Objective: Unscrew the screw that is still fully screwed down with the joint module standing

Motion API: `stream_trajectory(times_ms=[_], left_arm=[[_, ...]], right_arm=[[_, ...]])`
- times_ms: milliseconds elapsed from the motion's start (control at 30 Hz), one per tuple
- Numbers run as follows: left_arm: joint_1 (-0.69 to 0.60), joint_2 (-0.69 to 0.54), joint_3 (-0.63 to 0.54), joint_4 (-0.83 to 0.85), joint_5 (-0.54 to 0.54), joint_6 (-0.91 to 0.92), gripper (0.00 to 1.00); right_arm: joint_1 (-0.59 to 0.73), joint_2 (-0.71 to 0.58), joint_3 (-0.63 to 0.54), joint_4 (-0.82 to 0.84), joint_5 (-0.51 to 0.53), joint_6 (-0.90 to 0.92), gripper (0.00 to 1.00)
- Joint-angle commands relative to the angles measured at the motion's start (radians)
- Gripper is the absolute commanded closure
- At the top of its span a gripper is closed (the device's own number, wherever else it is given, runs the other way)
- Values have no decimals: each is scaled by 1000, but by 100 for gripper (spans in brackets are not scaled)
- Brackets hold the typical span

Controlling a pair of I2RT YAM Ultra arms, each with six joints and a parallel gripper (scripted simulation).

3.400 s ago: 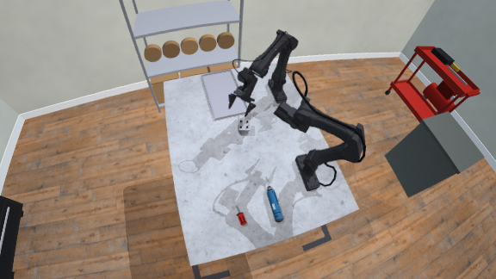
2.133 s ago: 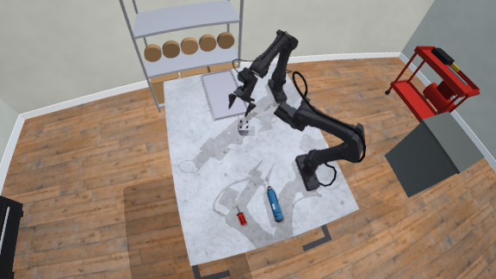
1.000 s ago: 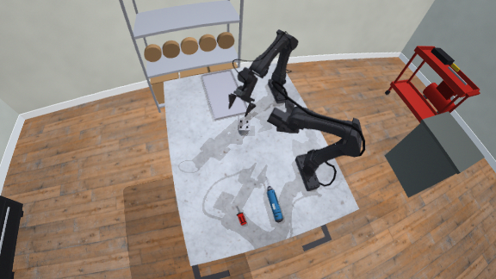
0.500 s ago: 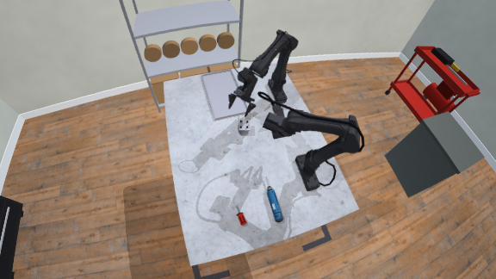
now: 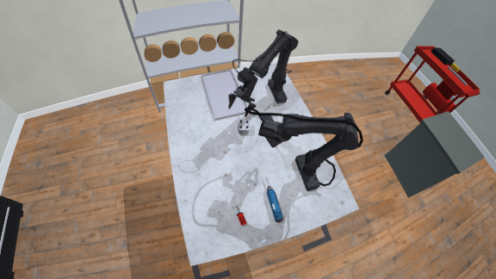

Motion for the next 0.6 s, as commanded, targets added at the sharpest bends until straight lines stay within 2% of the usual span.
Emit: stream_trajectory(times_ms=[0, 367, 533, 567], left_arm=[[22, -4, 31, 10, -8, -54, 35], [150, 58, 39, 31, -74, -277, 35], [128, 28, 41, 31, -77, -282, 35], [159, 45, 41, 32, -85, -303, 35]], right_arm=[[0, -5, 5, 4, 0, 0, 0], [0, -5, 5, 4, 0, 0, 0], [0, -5, 5, 4, 0, 0, 0], [0, -5, 5, 4, 0, 0, 0]])
